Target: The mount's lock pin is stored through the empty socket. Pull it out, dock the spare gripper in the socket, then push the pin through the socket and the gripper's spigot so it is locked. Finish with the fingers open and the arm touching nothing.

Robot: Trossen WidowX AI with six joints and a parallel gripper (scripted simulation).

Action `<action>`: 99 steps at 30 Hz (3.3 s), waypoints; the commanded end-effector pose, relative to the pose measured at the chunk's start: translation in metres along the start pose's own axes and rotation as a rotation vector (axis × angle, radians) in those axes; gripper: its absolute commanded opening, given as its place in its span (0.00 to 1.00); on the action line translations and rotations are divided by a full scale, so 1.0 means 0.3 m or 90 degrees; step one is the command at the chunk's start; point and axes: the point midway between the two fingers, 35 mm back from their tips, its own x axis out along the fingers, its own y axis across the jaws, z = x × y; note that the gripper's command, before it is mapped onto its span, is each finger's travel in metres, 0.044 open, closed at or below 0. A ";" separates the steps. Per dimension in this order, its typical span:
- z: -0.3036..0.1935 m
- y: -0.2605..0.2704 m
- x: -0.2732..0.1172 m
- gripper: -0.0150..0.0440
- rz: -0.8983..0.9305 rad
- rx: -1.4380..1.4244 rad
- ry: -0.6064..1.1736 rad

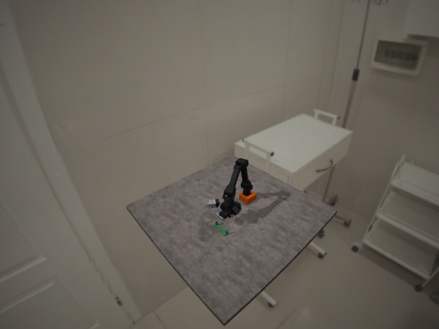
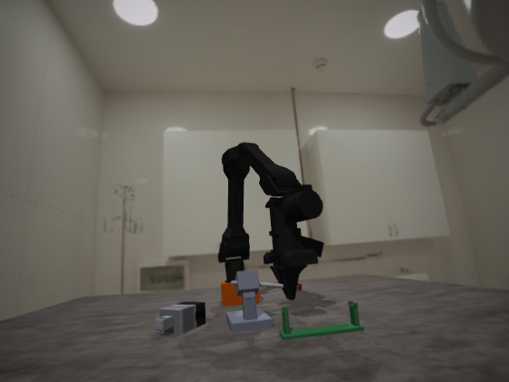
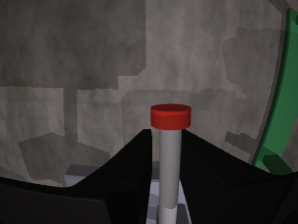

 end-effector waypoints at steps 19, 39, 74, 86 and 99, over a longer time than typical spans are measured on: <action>0.016 -0.008 -0.030 0.25 0.001 0.019 -0.091; 0.060 -0.014 -0.048 0.25 -0.002 0.016 -0.104; 0.154 -0.017 -0.049 0.25 -0.002 0.014 -0.101; 0.190 -0.018 -0.056 0.25 -0.001 0.014 -0.100; 0.227 -0.019 -0.066 0.25 0.000 0.014 -0.099</action>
